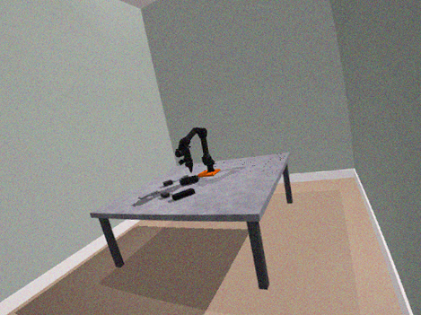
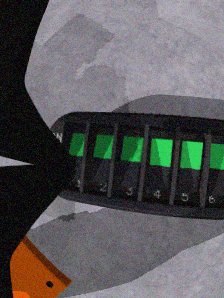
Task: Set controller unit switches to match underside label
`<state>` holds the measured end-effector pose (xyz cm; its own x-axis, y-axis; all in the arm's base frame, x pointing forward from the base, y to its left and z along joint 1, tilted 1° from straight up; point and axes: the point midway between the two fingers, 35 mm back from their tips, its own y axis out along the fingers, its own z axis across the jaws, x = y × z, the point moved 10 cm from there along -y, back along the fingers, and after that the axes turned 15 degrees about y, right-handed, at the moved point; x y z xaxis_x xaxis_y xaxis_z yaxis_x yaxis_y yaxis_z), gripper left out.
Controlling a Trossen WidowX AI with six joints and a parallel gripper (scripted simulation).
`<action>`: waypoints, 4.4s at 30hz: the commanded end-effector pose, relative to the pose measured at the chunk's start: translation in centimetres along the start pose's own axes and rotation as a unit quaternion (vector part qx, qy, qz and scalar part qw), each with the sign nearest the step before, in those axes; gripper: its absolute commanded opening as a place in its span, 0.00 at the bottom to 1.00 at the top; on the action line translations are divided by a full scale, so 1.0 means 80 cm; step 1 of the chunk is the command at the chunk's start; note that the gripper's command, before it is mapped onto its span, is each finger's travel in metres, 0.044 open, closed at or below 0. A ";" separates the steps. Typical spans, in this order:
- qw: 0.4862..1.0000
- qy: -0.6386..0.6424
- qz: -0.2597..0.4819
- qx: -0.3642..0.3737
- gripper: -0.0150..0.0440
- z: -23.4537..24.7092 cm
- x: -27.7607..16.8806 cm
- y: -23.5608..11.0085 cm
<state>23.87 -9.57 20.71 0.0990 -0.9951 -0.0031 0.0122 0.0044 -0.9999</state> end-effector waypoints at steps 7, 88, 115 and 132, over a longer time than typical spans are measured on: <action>1.000 -0.006 0.000 -0.001 0.25 -0.004 0.004 0.012; 1.000 -0.009 0.000 -0.001 0.25 -0.004 0.004 -0.001; 1.000 -0.009 -0.001 0.000 0.25 0.002 0.028 0.039; 1.000 -0.009 -0.001 -0.001 0.25 0.002 0.028 0.055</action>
<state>24.40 -11.78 16.72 0.1121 -0.9937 0.0048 0.0239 -0.0021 -0.9997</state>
